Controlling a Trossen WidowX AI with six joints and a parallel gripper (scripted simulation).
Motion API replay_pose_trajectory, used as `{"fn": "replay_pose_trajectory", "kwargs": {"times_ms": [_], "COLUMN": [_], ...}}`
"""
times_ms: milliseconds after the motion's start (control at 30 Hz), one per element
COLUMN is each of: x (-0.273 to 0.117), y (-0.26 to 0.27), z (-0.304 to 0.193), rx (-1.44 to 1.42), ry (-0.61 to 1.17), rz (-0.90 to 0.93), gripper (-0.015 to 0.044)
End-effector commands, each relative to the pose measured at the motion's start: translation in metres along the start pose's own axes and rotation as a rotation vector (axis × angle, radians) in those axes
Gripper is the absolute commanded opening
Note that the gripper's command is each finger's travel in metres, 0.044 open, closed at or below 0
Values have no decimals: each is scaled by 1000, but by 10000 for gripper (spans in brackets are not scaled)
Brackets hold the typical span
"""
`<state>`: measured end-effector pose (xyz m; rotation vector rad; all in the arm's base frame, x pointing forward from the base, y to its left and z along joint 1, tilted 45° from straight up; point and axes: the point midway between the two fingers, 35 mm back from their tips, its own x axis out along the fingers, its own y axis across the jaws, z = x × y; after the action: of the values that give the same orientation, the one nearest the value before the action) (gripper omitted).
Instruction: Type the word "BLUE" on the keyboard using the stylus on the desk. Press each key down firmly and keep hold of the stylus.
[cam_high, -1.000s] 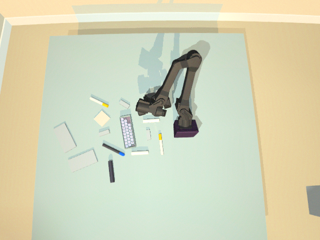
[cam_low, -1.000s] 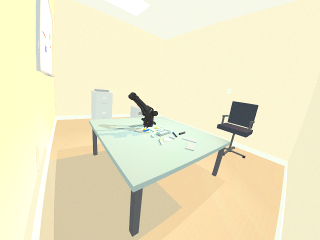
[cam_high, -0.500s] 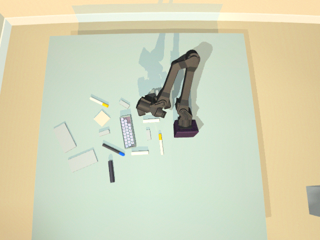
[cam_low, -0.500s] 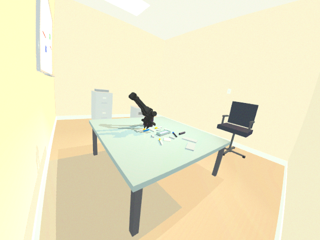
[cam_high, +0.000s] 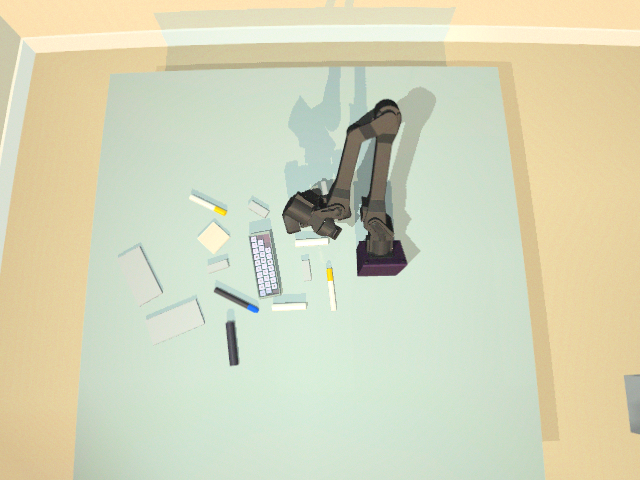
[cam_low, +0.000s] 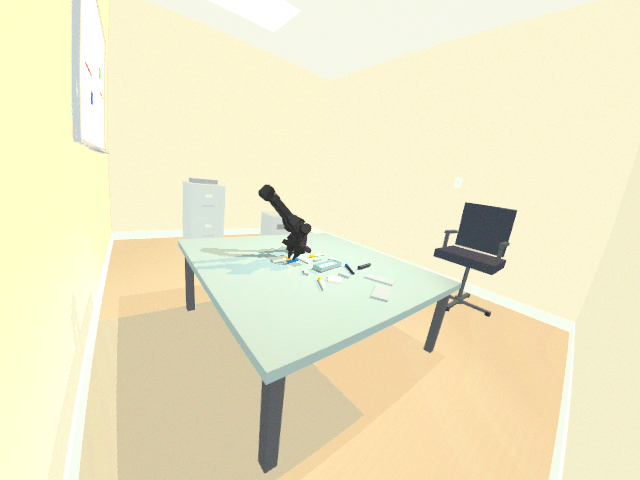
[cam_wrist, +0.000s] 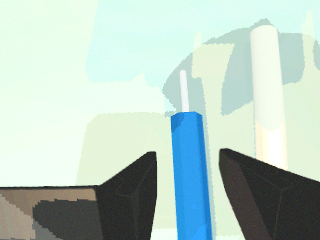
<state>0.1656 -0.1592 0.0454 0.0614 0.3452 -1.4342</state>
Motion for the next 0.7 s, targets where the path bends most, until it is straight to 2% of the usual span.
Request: {"fn": "replay_pose_trajectory", "kwargs": {"times_ms": [0, 667], "x": [3, 12], "y": [-2, -2], "z": [-4, -9], "rx": [-13, -13], "ry": [5, 4], "rz": [-2, -2], "gripper": [150, 150]}}
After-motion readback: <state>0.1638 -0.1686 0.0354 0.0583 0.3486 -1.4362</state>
